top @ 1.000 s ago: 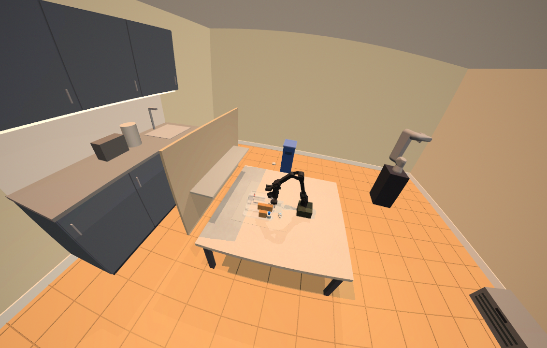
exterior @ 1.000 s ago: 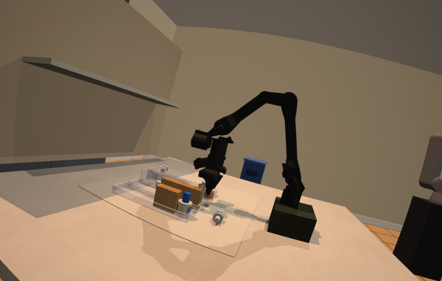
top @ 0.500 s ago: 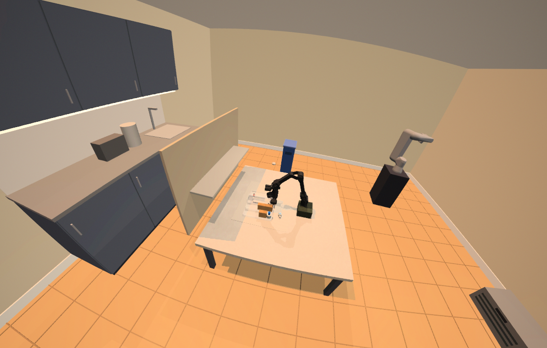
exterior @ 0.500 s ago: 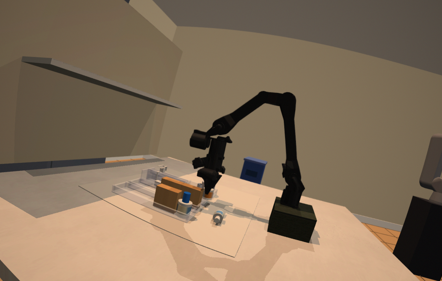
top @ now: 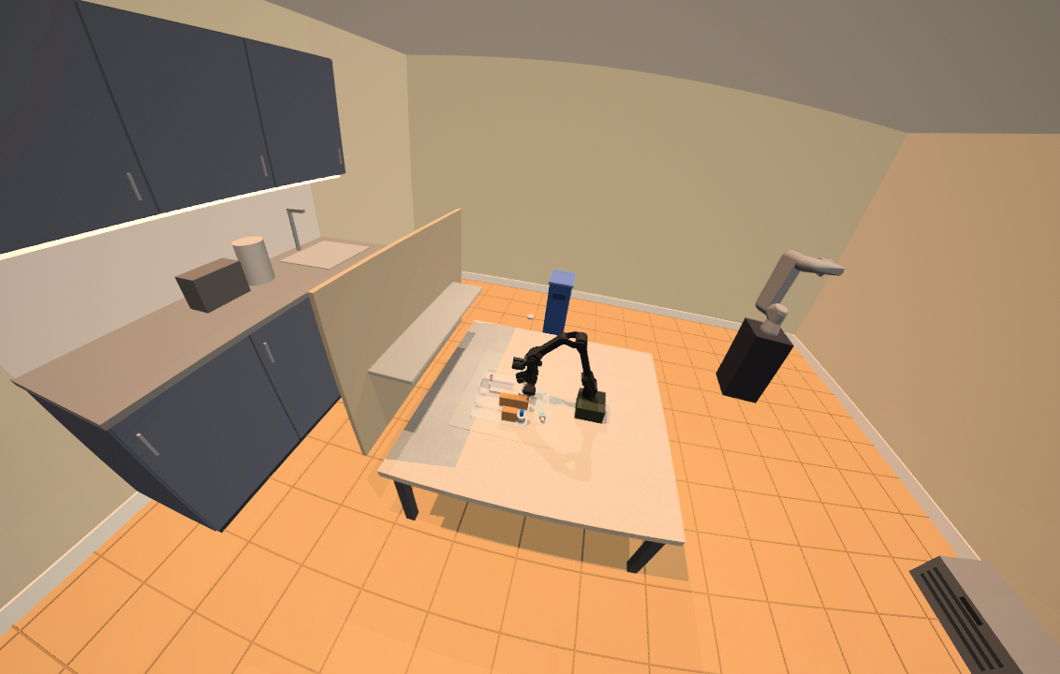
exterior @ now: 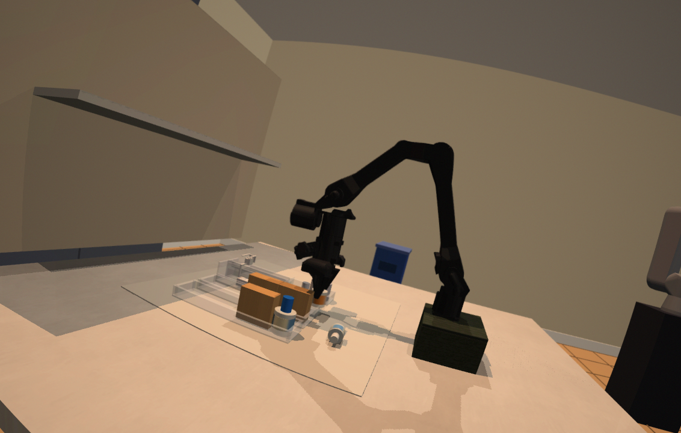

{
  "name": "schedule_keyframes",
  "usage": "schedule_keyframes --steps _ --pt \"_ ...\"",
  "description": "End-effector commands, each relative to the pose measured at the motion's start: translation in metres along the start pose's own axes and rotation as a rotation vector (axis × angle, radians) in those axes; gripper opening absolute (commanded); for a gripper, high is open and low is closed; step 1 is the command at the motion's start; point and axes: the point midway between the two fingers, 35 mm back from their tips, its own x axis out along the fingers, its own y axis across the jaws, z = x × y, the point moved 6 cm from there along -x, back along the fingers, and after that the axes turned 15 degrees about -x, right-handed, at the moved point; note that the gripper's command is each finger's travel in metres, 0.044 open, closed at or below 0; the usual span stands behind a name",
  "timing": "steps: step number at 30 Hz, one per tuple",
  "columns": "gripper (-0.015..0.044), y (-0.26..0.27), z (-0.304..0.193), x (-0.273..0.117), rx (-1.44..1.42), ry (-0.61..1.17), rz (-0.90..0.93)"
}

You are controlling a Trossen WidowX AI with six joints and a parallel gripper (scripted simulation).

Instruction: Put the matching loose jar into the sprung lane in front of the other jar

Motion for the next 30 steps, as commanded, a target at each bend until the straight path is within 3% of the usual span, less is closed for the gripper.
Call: schedule_keyframes --steps 1,30 --pt "0.0 -0.002 0.009 -0.005 0.001 -0.031 -0.011" --pt "0.0 -0.005 0.019 -0.009 0.001 -0.032 -0.011"
